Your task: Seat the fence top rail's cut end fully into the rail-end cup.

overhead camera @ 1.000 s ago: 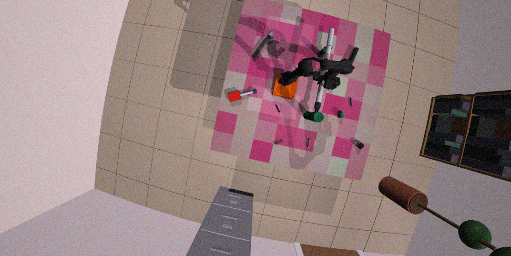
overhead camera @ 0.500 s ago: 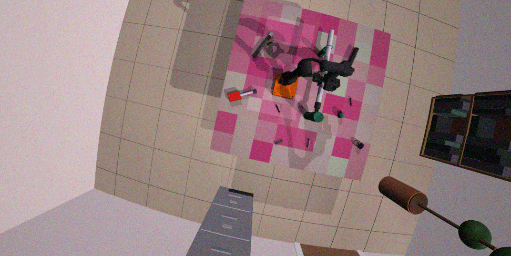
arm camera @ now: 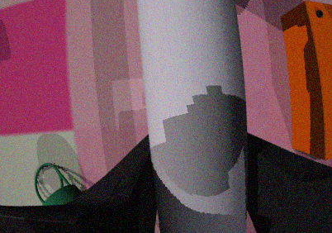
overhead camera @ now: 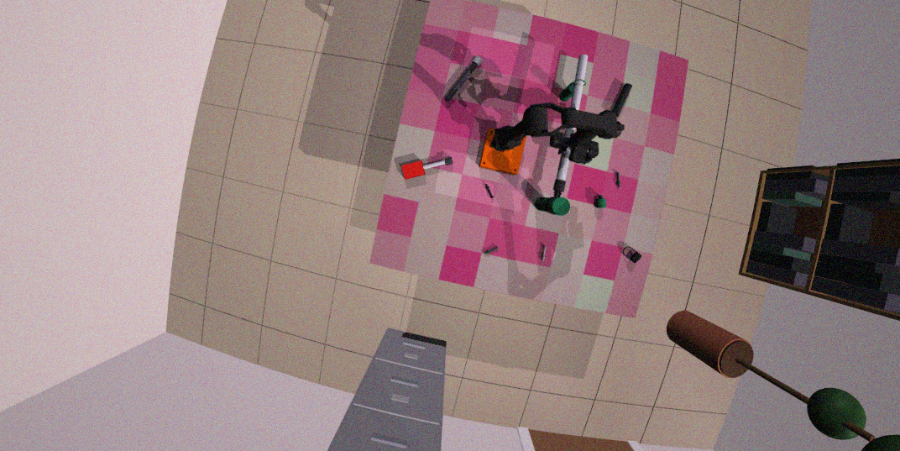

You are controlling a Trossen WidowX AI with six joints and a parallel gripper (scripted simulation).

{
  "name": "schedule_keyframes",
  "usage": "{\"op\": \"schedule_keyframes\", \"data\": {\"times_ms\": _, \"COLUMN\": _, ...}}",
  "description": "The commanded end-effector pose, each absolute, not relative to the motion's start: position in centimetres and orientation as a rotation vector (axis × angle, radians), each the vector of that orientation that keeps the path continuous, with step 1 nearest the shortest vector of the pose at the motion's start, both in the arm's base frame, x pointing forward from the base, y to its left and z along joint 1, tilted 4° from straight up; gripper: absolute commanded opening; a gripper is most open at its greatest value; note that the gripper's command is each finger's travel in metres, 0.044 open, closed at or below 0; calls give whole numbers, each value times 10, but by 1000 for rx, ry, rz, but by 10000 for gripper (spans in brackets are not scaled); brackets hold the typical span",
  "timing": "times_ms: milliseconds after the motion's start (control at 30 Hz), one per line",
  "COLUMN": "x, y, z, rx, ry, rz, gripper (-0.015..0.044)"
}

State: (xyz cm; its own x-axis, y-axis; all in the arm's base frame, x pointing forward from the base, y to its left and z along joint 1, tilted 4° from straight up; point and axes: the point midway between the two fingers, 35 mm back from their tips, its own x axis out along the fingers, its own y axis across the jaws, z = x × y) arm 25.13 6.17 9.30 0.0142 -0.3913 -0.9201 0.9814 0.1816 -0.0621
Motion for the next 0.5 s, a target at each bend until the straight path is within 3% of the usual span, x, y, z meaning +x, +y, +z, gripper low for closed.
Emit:
{"op": "schedule_keyframes", "data": {"times_ms": 0, "x": 252, "y": 56, "z": 96, "rx": 760, "ry": 1001, "rz": -1248, "gripper": 0}}
{"op": "schedule_keyframes", "data": {"times_ms": 467, "x": 253, "y": 55, "z": 94, "rx": 764, "ry": 1012, "rz": -1251, "gripper": 0}}
